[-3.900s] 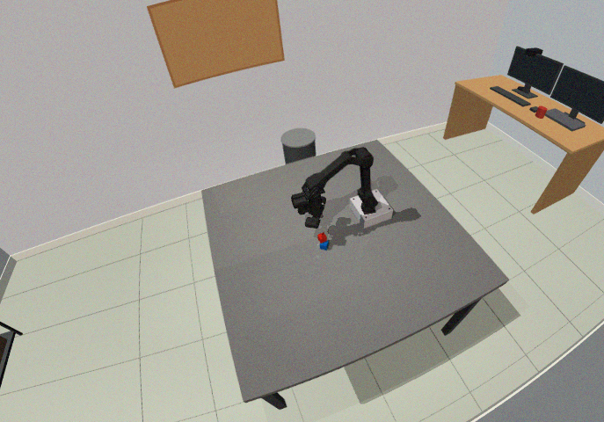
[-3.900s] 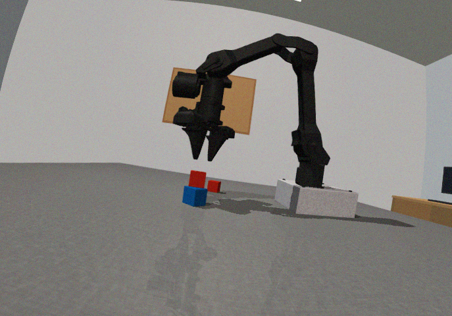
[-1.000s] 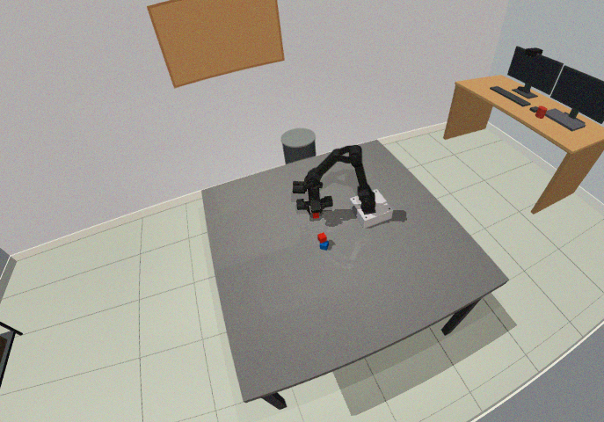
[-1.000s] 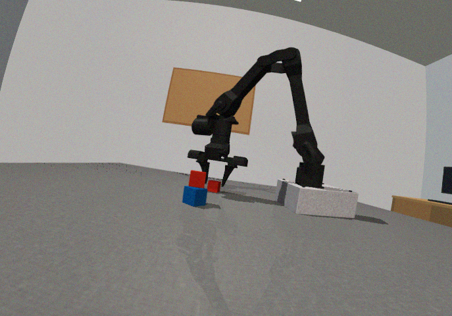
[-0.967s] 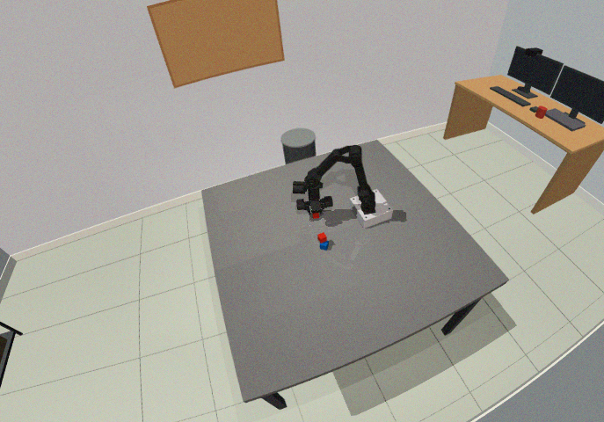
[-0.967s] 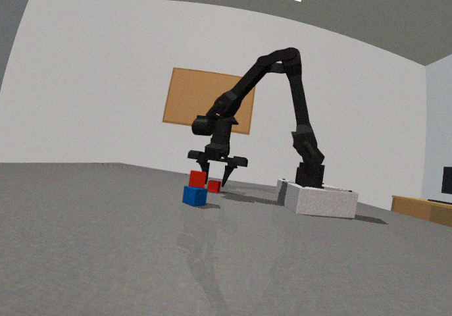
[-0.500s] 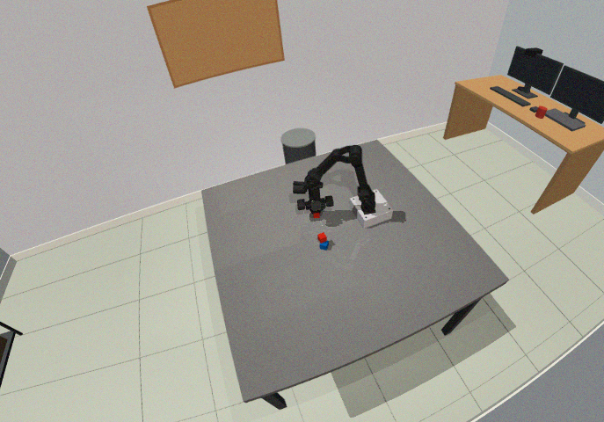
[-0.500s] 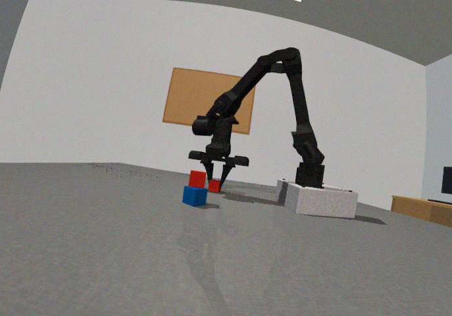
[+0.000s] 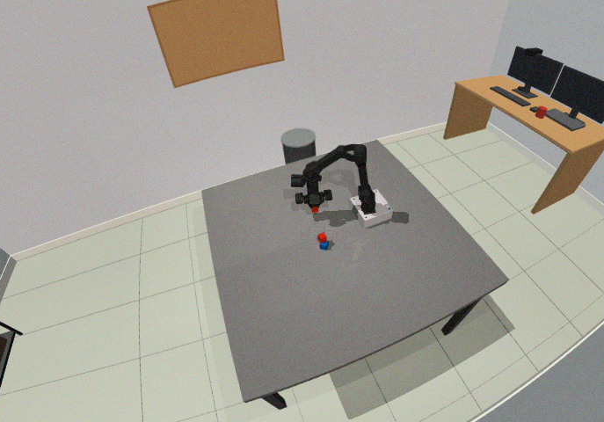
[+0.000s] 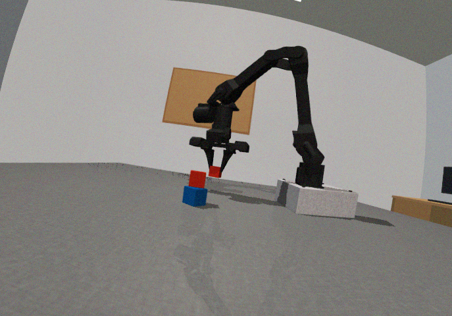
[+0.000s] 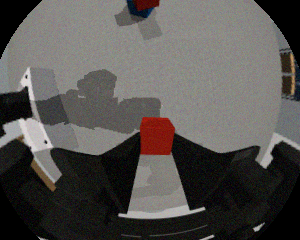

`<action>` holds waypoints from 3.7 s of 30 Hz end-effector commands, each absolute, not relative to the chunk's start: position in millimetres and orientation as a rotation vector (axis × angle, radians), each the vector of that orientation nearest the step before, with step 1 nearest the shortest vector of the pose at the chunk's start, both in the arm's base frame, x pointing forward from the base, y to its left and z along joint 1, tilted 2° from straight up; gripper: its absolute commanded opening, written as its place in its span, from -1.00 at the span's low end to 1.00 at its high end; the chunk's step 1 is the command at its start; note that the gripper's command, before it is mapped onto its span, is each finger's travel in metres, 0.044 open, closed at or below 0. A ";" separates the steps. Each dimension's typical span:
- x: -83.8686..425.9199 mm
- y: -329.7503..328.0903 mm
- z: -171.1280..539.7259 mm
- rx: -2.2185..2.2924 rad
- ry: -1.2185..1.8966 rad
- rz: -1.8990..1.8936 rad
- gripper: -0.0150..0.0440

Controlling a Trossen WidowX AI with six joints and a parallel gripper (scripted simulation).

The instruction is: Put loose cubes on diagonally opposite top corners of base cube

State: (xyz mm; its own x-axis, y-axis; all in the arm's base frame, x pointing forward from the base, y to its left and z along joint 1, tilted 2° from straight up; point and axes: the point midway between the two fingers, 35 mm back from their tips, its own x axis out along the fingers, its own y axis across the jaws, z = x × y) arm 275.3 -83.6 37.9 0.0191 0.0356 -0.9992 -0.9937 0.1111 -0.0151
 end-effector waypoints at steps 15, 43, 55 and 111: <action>271.8 -84.4 97.6 -1.120 1.209 1.123 -0.14; 287.0 -33.5 99.8 -0.632 1.425 0.662 -0.14; 291.3 -6.2 99.8 -0.378 1.490 0.420 -0.14; 276.5 123.8 99.5 0.818 1.422 -0.722 -0.14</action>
State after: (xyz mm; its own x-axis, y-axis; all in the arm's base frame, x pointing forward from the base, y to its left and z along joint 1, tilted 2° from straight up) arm 276.3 117.8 98.1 0.0258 0.0494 -0.9984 0.7953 0.6041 0.0505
